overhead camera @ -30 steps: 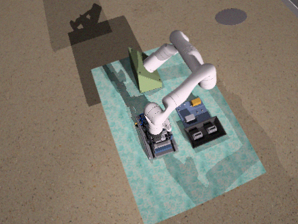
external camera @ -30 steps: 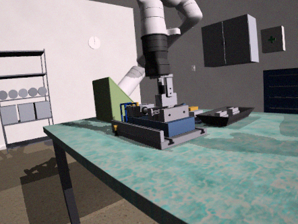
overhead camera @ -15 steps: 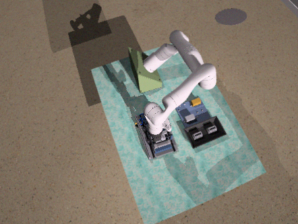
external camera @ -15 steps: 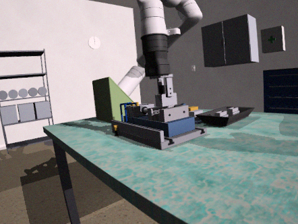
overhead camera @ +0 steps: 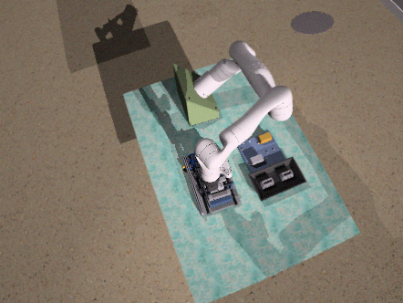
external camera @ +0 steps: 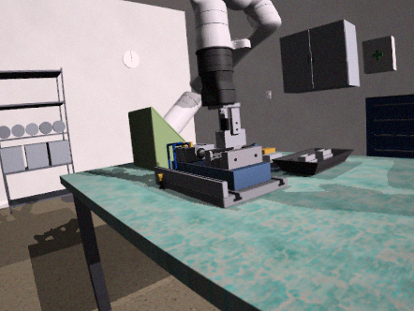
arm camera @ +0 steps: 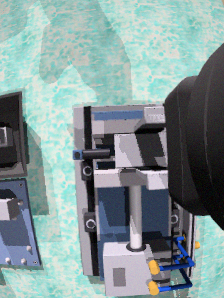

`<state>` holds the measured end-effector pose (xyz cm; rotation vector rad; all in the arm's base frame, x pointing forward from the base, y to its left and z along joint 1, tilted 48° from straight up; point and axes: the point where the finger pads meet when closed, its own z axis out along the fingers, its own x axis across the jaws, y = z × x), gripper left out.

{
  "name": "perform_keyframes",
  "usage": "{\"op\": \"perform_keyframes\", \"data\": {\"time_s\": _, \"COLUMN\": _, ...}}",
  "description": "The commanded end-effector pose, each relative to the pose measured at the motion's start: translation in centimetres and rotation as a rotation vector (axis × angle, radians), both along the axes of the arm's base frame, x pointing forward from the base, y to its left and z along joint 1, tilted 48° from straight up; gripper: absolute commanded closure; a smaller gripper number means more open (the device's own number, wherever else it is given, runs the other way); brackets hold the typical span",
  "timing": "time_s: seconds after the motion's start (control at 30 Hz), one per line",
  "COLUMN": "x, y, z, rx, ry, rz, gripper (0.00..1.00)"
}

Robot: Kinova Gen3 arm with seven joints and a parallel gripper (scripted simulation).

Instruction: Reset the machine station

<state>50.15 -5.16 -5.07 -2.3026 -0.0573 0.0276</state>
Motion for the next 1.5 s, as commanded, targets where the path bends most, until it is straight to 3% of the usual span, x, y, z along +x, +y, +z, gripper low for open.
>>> {"op": "perform_keyframes", "data": {"time_s": 0.0, "x": 0.12, "y": 0.03, "z": -0.08, "rx": -0.001, "ry": -0.013, "rz": 0.009, "gripper": 1.0}}
{"op": "perform_keyframes", "data": {"time_s": 1.47, "x": 0.03, "y": 0.31, "z": -0.35, "rx": -0.001, "ry": -0.01, "rz": 0.007, "gripper": 1.0}}
